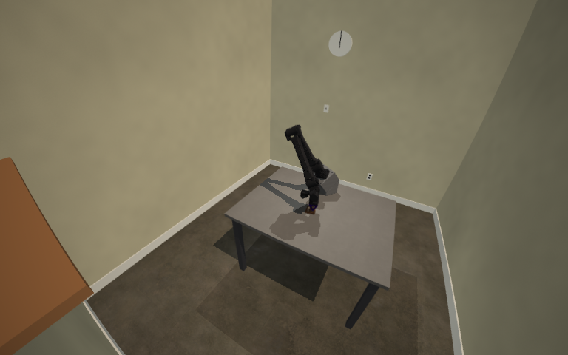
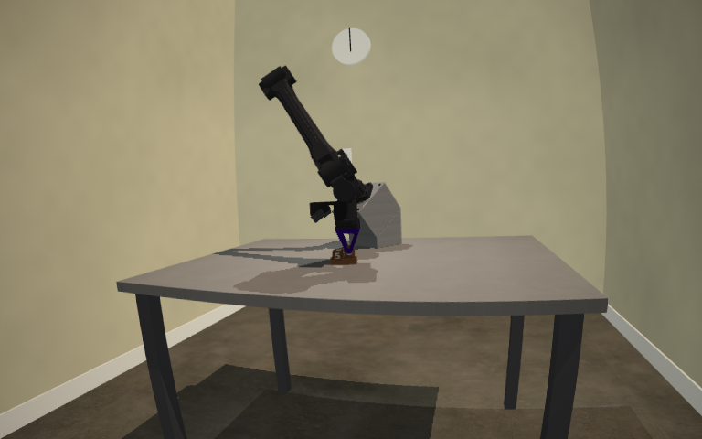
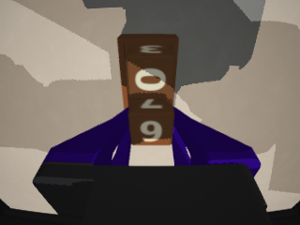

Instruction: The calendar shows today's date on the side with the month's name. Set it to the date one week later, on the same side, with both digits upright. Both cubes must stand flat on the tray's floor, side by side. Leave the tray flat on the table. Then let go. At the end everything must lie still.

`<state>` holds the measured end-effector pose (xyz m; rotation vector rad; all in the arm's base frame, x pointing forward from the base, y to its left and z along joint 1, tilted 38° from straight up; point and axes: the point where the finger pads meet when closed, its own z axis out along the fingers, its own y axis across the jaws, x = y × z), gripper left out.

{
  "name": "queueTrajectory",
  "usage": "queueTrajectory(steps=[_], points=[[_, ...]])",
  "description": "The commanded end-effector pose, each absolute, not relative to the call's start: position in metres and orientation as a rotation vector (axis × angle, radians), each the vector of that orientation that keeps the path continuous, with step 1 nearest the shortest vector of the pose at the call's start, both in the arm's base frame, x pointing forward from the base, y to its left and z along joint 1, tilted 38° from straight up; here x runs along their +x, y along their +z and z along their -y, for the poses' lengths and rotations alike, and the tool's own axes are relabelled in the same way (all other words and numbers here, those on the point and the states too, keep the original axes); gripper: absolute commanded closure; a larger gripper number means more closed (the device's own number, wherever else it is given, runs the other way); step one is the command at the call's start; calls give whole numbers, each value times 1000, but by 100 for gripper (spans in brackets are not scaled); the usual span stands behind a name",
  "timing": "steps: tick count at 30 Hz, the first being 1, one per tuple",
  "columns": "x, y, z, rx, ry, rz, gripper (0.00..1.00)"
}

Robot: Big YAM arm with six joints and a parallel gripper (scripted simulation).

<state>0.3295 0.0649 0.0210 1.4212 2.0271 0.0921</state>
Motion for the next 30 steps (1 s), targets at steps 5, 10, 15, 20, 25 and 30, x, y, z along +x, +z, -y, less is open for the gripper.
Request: queueTrajectory(steps=[5, 10, 15, 20, 25, 30], points=[[341, 30, -68, 1427, 110, -2011, 74], [341, 30, -68, 1427, 110, -2011, 74], [341, 29, -68, 1426, 109, -2011, 74], [344, 28, -68, 1420, 116, -2010, 74], [345, 26, -68, 1418, 115, -2011, 74], [345, 25, -68, 1416, 115, -2013, 74]])
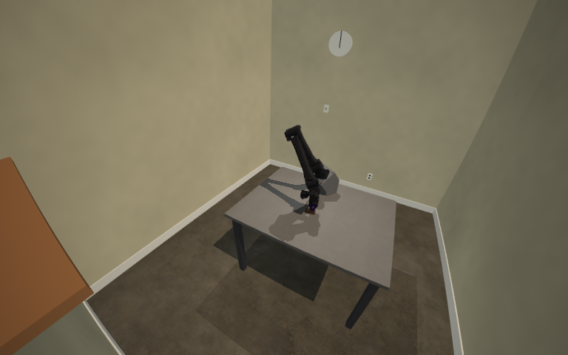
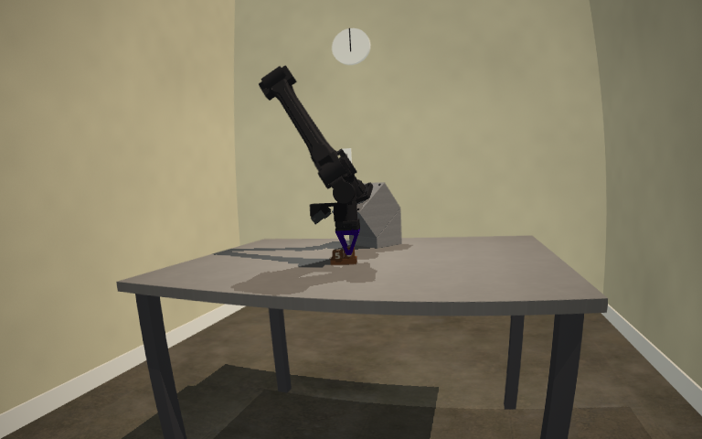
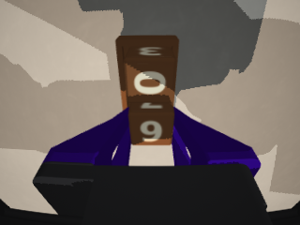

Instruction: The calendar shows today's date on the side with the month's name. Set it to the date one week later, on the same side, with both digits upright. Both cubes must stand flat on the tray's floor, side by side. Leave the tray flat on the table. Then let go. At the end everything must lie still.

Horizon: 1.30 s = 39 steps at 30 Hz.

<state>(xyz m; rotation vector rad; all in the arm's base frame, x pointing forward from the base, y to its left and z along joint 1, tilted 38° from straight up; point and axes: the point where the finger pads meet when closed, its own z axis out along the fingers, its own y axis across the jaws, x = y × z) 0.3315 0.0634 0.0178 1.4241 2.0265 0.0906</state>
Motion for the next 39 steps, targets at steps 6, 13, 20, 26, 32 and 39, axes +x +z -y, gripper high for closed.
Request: queueTrajectory(steps=[6, 13, 20, 26, 32, 39], points=[[346, 22, -67, 1415, 115, -2014, 74], [347, 21, -66, 1415, 114, -2014, 74], [347, 21, -66, 1417, 116, -2012, 74], [347, 21, -66, 1417, 116, -2012, 74], [347, 21, -66, 1417, 116, -2012, 74], [347, 21, -66, 1417, 116, -2012, 74]])
